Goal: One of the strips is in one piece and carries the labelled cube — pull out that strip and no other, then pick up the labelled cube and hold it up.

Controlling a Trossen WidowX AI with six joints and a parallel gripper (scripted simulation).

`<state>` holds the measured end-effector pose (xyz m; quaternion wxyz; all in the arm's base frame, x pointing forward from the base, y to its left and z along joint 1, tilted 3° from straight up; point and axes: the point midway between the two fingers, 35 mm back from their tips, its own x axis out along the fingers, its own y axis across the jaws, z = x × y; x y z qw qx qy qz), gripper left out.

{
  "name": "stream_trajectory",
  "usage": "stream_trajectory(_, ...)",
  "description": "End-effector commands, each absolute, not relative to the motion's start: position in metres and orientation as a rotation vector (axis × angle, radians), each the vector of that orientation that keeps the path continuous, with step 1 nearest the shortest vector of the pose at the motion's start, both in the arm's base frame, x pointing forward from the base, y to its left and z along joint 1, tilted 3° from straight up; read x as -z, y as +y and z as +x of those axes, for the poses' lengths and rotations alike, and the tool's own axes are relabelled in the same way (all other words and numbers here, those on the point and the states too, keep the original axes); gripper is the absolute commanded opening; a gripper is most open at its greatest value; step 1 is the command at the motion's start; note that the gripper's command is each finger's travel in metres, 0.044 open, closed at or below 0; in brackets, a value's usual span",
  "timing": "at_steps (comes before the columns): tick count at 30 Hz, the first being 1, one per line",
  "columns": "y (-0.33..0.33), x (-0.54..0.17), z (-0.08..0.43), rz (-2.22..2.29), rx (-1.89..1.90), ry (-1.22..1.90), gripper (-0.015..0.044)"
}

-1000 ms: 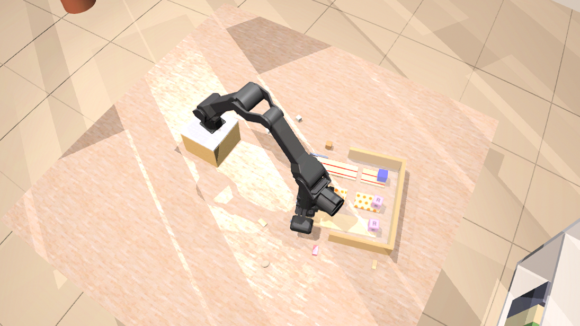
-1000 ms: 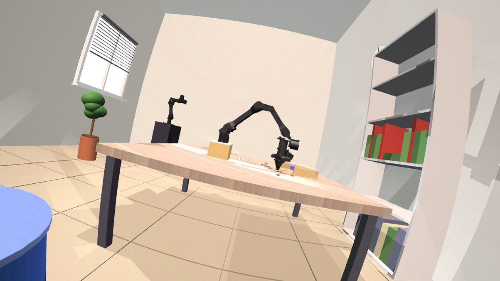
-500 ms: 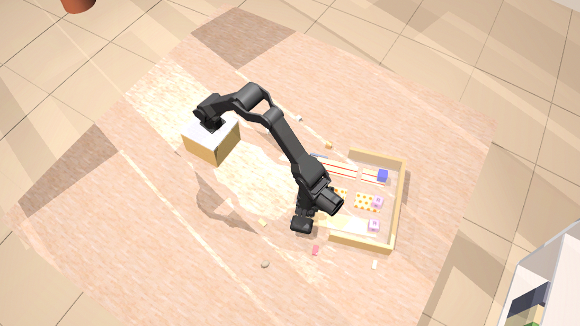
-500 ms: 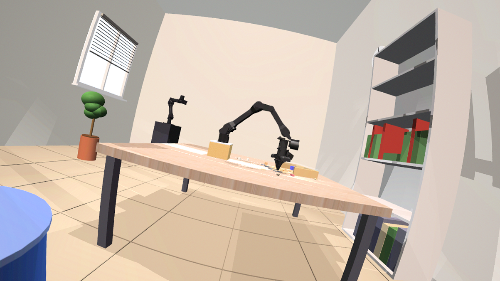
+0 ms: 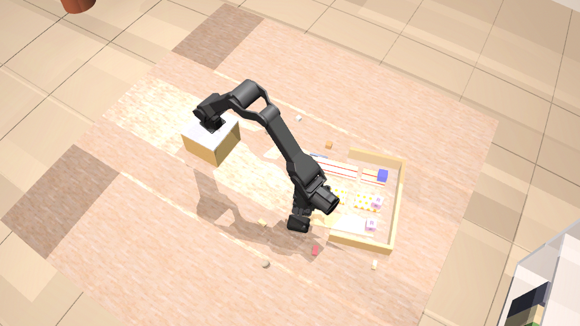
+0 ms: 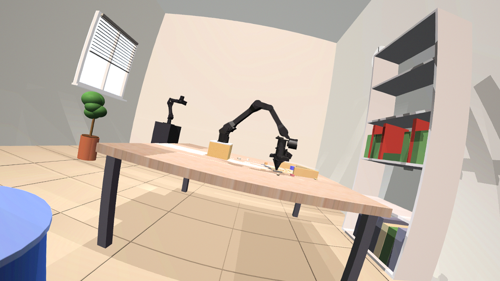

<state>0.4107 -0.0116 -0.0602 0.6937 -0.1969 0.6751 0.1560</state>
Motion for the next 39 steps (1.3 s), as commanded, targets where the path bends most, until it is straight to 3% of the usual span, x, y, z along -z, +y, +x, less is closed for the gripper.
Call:
stream_trajectory(1, -0.017, 0.065, 0.4, -0.437, -0.35, 1.525, 0.0)
stream_trajectory(39, -0.044, 0.067, 0.348, -0.438, -0.349, 1.53, 0.0)
